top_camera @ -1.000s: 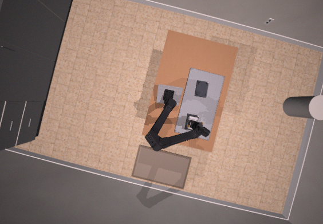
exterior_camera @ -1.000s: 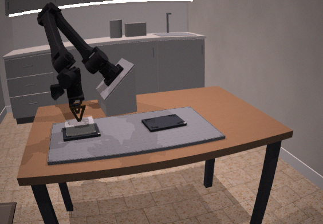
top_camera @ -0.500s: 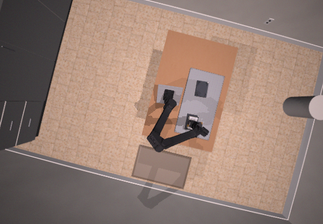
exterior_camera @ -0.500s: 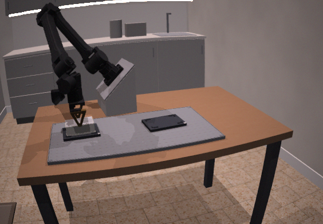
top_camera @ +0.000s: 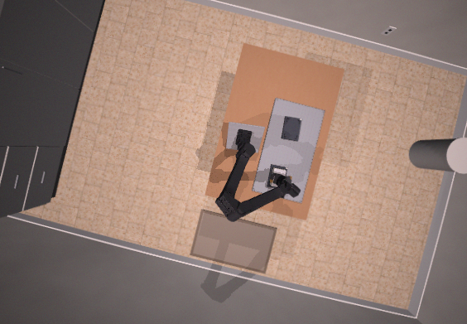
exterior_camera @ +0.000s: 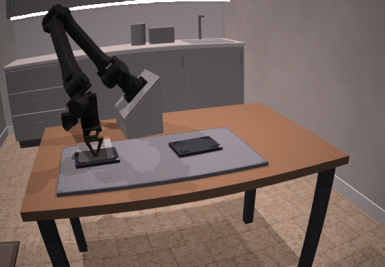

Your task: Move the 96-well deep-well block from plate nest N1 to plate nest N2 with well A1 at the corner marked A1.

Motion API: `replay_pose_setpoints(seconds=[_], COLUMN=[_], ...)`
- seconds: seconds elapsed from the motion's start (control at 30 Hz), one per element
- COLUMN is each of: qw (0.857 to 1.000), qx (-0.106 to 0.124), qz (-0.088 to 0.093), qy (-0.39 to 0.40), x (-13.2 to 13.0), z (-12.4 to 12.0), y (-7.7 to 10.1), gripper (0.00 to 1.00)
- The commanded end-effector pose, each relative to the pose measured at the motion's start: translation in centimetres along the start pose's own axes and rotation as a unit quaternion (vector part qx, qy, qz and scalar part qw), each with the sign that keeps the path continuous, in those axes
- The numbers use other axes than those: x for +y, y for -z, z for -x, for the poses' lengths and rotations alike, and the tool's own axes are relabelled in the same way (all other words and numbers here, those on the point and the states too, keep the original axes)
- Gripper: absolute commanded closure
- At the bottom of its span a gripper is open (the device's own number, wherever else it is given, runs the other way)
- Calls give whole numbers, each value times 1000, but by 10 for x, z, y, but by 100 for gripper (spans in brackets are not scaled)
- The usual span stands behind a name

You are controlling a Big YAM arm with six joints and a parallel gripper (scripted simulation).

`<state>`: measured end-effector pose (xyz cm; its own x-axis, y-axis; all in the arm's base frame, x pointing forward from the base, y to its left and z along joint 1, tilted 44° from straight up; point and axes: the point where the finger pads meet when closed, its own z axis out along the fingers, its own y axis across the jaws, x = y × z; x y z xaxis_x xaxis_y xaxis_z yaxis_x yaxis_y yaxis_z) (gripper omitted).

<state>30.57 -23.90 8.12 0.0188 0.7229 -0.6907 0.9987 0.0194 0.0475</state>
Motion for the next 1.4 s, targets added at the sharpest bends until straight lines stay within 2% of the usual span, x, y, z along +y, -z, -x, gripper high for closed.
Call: replay_pose_setpoints(seconds=[0.0,0.23,0.3,0.33,0.6,0.63,1.37], qw=[1000,1000,1000,1000,1000,1000,1000], qx=[0,-1,-1,-4,-4,-4,-4], qz=[-6,-5,-5,4,4,4,4], qy=[6,4,4,0,0,0,0], x=[-3,-2,-2,5,5,5,5], z=[1,3,3,6,6,6,6], y=[-11,-21,-21,-13,-13,-13,-13], gripper=[0,0,0,0,0,100,100])
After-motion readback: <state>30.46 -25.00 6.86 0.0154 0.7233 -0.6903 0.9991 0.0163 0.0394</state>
